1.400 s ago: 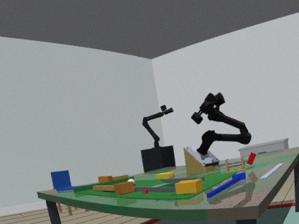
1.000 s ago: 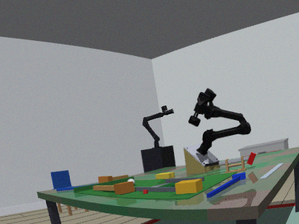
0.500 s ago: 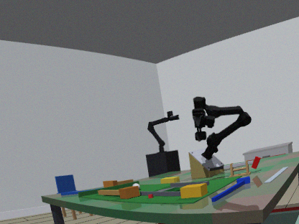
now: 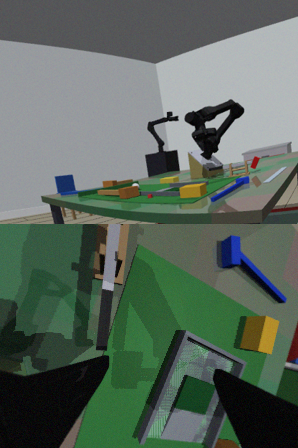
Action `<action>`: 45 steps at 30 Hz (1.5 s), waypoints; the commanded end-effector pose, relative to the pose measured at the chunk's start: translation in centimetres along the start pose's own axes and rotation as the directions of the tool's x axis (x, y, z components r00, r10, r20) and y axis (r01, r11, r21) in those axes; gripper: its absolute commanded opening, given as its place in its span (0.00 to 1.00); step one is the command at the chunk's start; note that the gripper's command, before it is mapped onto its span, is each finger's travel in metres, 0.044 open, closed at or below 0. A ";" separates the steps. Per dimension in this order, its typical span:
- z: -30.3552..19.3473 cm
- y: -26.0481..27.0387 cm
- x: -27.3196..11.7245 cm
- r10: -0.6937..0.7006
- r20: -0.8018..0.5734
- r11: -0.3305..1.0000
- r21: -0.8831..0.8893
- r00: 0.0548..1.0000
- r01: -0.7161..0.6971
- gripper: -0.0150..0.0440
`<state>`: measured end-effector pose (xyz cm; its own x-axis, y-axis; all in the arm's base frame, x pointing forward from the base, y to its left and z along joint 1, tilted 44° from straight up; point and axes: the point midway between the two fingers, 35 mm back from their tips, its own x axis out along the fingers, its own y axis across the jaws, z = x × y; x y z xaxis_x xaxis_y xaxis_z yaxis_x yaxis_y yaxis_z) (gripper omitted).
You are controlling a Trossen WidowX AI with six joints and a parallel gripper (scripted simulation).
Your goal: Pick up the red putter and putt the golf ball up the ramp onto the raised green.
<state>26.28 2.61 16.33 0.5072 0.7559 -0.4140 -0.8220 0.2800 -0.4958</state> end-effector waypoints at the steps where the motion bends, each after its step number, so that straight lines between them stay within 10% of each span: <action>1: 2.5 5.3 3.9 0.397 0.074 0.908 0.110 0.915 -0.403 1.00; 45: 1.5 7.5 9.2 0.397 0.075 0.909 0.109 0.915 -0.403 1.00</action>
<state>24.40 12.17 10.53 0.1218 0.8492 -0.5138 -0.9775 0.0130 -0.2104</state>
